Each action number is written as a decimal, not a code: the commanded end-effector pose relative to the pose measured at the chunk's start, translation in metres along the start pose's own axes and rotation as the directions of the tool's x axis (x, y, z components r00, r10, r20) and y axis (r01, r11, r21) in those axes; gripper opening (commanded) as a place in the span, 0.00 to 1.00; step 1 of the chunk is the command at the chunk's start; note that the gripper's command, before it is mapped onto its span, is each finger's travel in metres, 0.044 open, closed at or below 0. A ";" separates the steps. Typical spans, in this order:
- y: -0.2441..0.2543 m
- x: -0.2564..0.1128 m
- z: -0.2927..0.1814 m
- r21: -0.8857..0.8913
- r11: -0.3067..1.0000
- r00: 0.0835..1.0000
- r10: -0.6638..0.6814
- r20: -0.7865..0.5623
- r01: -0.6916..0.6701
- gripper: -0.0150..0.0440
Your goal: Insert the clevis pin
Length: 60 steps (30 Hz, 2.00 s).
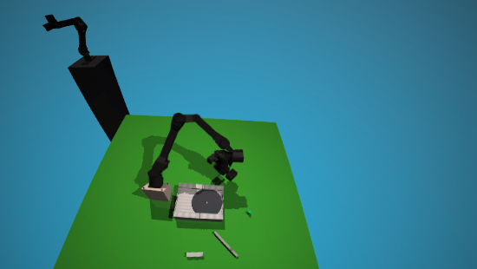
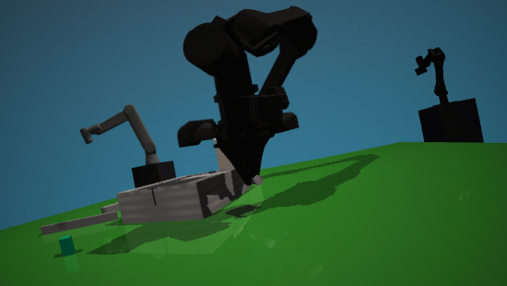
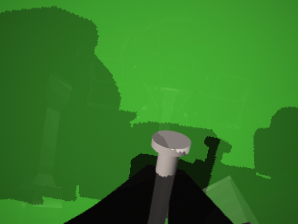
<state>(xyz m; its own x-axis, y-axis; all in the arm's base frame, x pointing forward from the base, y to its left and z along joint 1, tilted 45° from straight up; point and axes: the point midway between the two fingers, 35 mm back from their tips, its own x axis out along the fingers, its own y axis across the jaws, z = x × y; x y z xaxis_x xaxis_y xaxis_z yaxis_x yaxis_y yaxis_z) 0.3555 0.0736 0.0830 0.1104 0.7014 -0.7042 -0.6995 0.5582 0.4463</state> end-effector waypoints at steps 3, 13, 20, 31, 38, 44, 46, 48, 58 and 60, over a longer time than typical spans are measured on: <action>0.000 0.013 -0.003 0.014 1.000 1.000 0.008 -0.003 -0.008 0.25; 0.000 0.029 -0.003 0.014 1.000 1.000 0.008 -0.002 -0.008 0.25; 0.000 0.041 -0.003 0.014 1.000 1.000 0.009 -0.002 -0.009 0.25; 0.000 0.043 -0.003 0.014 1.000 1.000 0.009 -0.002 -0.009 0.25; 0.000 0.043 -0.003 0.014 1.000 1.000 0.009 -0.002 -0.009 0.25; 0.001 0.042 -0.002 0.005 1.000 1.000 0.009 0.003 -0.009 0.52; 0.001 0.042 -0.002 0.005 1.000 1.000 0.009 0.003 -0.009 0.53; 0.001 0.042 -0.002 0.005 1.000 1.000 0.009 0.003 -0.009 0.53; -0.001 0.037 0.009 0.010 1.000 0.960 0.004 -0.281 -0.001 0.53; 0.000 0.034 0.010 0.005 1.000 0.940 0.008 -0.342 -0.006 0.53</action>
<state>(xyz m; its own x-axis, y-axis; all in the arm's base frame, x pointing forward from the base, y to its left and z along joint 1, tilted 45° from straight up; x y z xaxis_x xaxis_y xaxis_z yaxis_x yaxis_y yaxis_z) 0.3662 0.1026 0.0623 -0.0547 0.5822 -0.8112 -0.6881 0.5667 0.4531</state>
